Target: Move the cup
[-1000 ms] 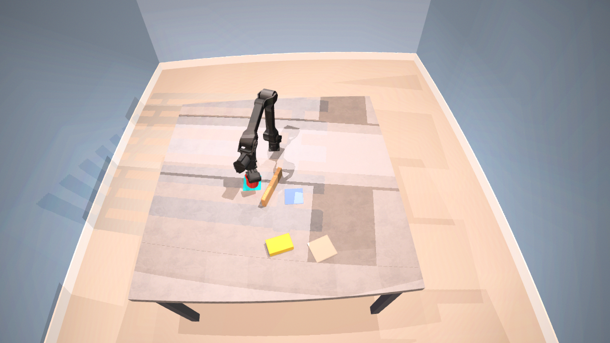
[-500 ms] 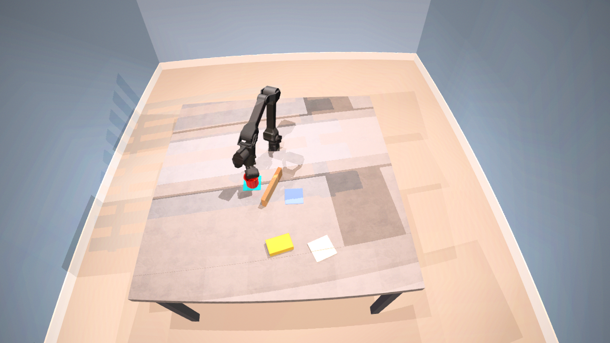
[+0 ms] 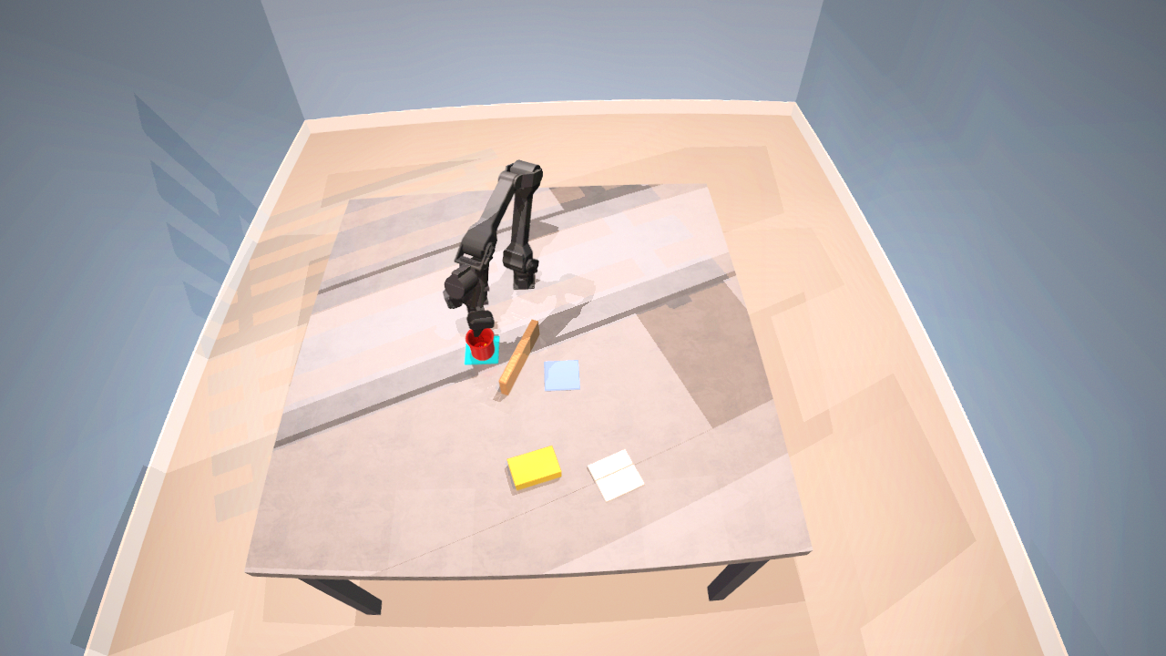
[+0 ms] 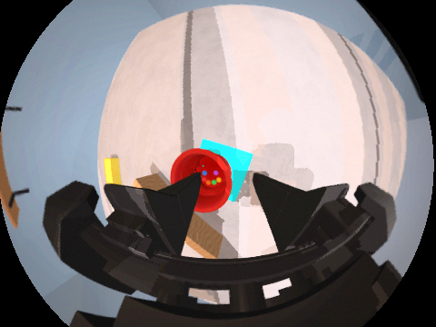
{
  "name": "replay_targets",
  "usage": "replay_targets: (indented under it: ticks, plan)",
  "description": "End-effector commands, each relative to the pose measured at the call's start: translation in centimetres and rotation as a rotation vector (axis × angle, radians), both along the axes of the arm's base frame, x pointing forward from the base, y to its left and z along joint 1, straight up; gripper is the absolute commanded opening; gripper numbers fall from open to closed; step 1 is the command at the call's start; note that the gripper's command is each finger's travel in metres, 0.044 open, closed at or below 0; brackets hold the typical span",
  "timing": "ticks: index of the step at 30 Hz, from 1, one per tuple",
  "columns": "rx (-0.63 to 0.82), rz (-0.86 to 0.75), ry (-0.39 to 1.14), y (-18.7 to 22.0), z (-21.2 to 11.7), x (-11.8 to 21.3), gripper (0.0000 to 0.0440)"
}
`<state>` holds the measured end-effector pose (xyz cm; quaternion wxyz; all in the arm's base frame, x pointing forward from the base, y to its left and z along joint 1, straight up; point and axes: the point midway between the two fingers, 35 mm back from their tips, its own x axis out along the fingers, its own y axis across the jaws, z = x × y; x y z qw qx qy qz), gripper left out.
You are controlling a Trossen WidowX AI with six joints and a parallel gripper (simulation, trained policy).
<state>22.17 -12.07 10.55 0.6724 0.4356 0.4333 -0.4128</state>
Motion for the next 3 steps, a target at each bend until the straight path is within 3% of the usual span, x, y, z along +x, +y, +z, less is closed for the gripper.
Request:
replay_targets:
  ticks: [1,3]
  plan:
    - [-0.007,-0.002,-0.024,-0.12,0.81,-0.12,0.0295]
    - [-0.015,-0.005,-0.041,-0.27,1.46,-0.14,0.0310]
